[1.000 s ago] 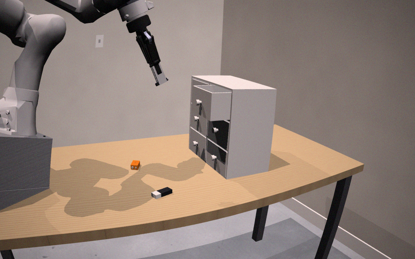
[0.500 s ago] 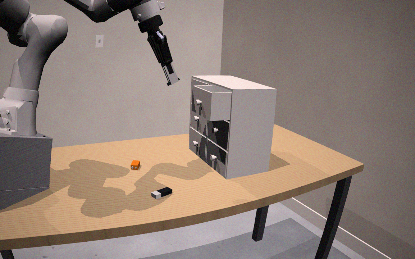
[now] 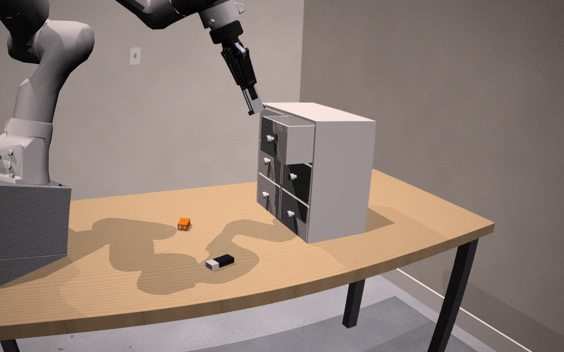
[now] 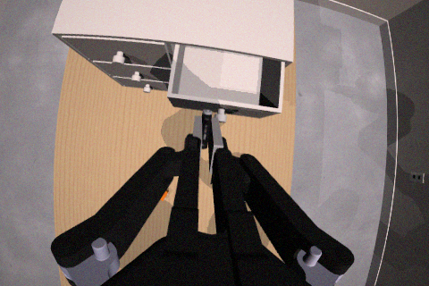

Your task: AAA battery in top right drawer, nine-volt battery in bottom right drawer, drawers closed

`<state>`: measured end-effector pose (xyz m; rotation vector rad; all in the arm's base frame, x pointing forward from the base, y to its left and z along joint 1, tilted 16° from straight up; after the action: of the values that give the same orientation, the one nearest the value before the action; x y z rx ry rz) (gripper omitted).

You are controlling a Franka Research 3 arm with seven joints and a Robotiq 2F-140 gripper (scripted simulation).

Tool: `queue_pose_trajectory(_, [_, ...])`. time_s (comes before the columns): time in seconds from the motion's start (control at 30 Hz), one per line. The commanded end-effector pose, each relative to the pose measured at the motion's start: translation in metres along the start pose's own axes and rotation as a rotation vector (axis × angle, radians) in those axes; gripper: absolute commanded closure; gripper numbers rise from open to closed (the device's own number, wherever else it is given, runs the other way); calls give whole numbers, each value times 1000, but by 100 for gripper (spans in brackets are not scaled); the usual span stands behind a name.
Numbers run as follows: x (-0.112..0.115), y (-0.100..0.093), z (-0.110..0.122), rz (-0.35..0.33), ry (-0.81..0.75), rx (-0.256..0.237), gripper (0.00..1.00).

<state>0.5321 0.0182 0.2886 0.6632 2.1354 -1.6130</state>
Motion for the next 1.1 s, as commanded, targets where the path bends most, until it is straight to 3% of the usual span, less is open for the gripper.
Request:
queue_pose_trajectory(0.0, [-13, 6, -2, 5, 14, 0, 97])
queue_pose_trajectory(0.57, [-53, 25, -10, 5, 14, 0, 97])
queue_pose_trajectory(1.07, [-63, 29, -11, 5, 14, 0, 97])
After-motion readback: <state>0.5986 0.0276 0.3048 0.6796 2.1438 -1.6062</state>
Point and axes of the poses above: the point where the finger pads meet when closed, its own y axis out along the fingers, its own z axis across the jaws, x = y × z, the point moved 2 cm from there along -y, back along the fingers, and after that the axes turned 11 degrees about y, right-handed, at the moved point
